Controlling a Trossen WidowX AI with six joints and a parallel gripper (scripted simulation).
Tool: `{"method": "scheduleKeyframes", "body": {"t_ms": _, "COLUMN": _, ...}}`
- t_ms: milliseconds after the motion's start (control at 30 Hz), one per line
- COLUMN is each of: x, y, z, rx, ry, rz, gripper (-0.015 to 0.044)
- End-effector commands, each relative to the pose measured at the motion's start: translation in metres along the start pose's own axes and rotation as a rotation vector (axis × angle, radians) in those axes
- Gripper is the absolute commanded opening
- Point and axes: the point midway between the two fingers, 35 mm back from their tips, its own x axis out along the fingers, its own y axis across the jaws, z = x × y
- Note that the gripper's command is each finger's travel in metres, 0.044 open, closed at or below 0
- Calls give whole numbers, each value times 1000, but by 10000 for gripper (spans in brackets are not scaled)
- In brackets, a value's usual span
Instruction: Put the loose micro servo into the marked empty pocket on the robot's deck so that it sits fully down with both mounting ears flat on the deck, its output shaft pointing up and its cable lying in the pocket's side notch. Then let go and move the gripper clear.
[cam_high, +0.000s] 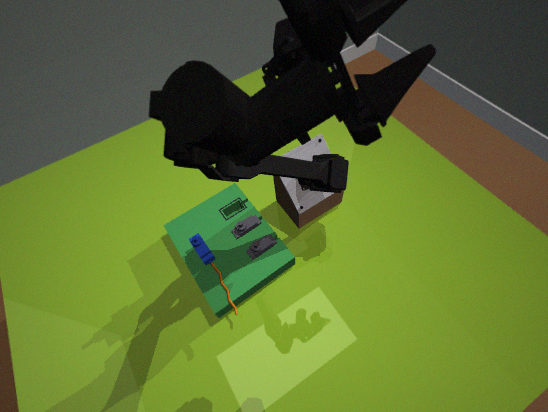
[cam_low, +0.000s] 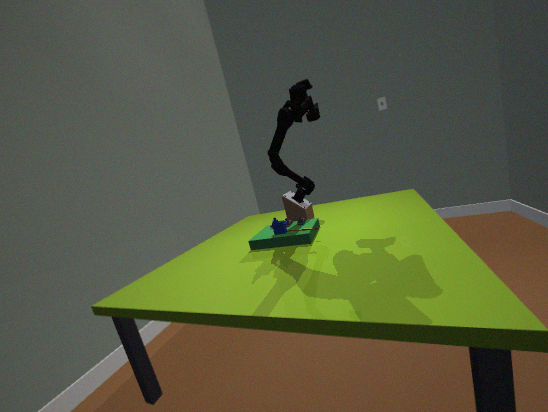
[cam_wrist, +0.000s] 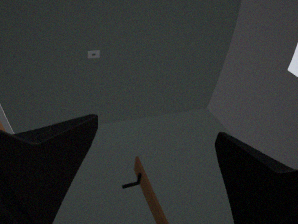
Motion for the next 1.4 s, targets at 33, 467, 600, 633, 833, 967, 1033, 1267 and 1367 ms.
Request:
{"method": "scheduleKeyframes", "body": {"t_ms": 33, "x": 2, "y": 1, "z": 0, "rx": 6, "ry": 3, "rz": 7, "gripper": 440}}
{"method": "scheduleKeyframes", "body": {"t_ms": 467, "x": 32, "y": 19, "z": -7, "rx": 65, "ry": 66, "rz": 94, "gripper": 440}}
{"method": "scheduleKeyframes", "body": {"t_ms": 600, "x": 43, "y": 28, "z": -11, "rx": 89, "ry": 96, "rz": 134, "gripper": 440}}
{"method": "scheduleKeyframes", "body": {"t_ms": 633, "x": 44, "y": 30, "z": -11, "rx": 94, "ry": 99, "rz": 140, "gripper": 440}}
{"method": "scheduleKeyframes", "body": {"t_ms": 833, "x": 63, "y": 46, "z": -16, "rx": 138, "ry": 152, "rz": 209, "gripper": 440}}
{"method": "scheduleKeyframes", "body": {"t_ms": 967, "x": 75, "y": 58, "z": -22, "rx": 143, "ry": 187, "rz": 251, "gripper": 440}}
{"method": "scheduleKeyframes", "body": {"t_ms": 1033, "x": 78, "y": 61, "z": -25, "rx": 151, "ry": 211, "rz": 265, "gripper": 440}}
{"method": "scheduleKeyframes", "body": {"t_ms": 1267, "x": 89, "y": 73, "z": -34, "rx": 159, "ry": 281, "rz": 309, "gripper": 440}}
{"method": "scheduleKeyframes", "body": {"t_ms": 1367, "x": 95, "y": 80, "z": -38, "rx": 162, "ry": 313, "rz": 335, "gripper": 440}}
